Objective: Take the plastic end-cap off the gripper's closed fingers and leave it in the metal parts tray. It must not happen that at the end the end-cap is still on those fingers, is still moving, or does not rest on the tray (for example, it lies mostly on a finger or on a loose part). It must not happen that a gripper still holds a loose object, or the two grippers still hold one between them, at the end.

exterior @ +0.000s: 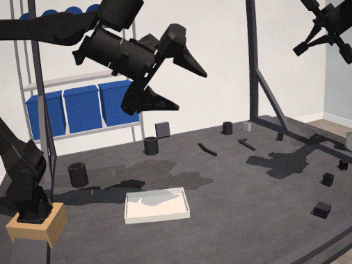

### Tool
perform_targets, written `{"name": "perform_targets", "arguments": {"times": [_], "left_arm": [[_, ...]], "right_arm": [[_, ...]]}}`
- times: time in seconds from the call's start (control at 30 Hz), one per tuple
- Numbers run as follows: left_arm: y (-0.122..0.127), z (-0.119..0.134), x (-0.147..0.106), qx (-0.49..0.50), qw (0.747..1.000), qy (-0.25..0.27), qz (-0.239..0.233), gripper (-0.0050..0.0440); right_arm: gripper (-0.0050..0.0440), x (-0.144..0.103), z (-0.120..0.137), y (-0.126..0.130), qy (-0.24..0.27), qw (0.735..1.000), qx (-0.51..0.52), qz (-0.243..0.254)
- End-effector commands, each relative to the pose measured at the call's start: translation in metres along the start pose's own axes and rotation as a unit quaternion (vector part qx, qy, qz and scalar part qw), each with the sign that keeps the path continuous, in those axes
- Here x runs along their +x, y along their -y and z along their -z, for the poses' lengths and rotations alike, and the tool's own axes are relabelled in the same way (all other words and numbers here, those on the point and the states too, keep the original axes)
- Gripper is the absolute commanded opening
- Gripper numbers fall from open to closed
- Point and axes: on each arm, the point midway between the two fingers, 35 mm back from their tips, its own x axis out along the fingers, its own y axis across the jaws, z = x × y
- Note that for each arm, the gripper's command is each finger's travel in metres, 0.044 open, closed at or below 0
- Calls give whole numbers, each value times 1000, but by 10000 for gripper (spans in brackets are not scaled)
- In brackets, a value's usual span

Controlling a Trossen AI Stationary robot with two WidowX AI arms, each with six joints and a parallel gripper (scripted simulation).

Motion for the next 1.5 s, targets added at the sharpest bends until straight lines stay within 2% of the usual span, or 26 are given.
{"name": "perform_targets", "arguments": {"times": [0.0,0.23,0.5,0.57,0.93,1.0,1.23,1.47], "left_arm": [[-3,-1,-3,5,1000,-4,-3,0],[-3,-1,-3,5,1000,-4,-3,0],[-3,-1,-3,5,1000,-4,-3,0],[-3,-1,-3,5,1000,-4,-3,0],[-3,-1,-3,5,1000,-4,-3,0],[-3,-1,-3,5,1000,-4,-3,0],[-3,-1,-3,5,1000,-4,-3,0],[14,45,13,27,998,-62,17,0]], "right_arm": [[440,-7,-1,15,17,998,56,39],[440,-18,4,43,58,972,196,114],[440,-36,11,71,125,913,340,186],[440,-36,11,71,125,913,340,186],[440,-70,19,102,238,801,490,247],[440,-71,19,102,242,797,494,248],[440,-66,20,99,225,813,478,246],[440,-66,20,99,225,813,478,246]]}}
